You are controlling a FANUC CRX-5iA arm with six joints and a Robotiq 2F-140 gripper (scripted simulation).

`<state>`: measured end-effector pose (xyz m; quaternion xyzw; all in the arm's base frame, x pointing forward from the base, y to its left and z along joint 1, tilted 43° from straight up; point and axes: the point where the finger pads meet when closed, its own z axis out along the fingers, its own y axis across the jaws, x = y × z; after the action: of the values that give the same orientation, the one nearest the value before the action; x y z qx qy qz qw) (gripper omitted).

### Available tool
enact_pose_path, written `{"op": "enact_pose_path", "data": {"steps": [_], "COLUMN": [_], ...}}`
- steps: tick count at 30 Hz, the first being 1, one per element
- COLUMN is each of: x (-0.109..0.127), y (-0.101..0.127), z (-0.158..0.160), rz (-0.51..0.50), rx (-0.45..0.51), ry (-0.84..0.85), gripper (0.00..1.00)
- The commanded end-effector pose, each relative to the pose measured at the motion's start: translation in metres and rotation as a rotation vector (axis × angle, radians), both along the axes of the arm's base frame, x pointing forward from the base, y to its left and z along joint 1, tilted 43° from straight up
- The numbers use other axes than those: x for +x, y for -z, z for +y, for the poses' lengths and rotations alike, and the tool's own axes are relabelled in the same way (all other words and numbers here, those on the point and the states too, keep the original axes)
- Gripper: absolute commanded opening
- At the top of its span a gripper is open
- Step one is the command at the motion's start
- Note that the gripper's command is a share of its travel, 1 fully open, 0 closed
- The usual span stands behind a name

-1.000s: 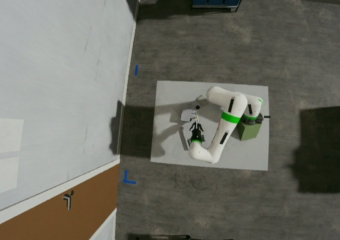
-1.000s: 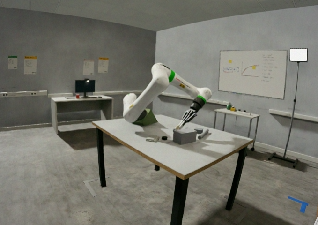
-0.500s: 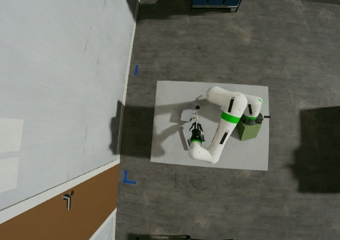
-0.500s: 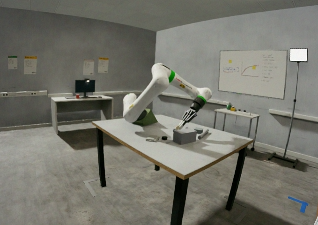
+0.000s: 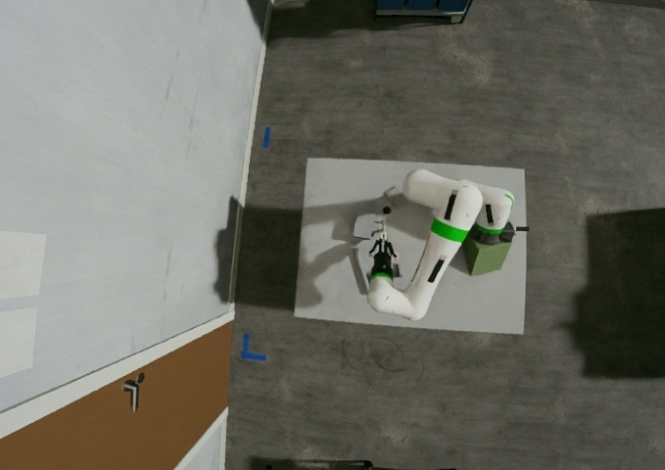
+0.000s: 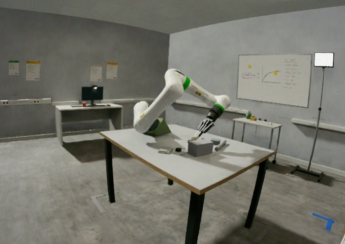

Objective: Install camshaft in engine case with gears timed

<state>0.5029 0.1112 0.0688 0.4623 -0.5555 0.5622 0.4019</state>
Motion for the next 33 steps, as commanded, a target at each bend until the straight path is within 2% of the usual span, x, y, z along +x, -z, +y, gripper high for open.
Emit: {"op": "enact_pose_path", "data": {"steps": [1, 33], "x": [0.0016, 0.0065], "y": [-0.001, -0.0023], "z": [0.0009, 0.0013], "rz": [-0.001, -0.001], "rx": [0.001, 0.001], "ry": [-0.001, -0.001], "gripper": [0.14, 0.14]}}
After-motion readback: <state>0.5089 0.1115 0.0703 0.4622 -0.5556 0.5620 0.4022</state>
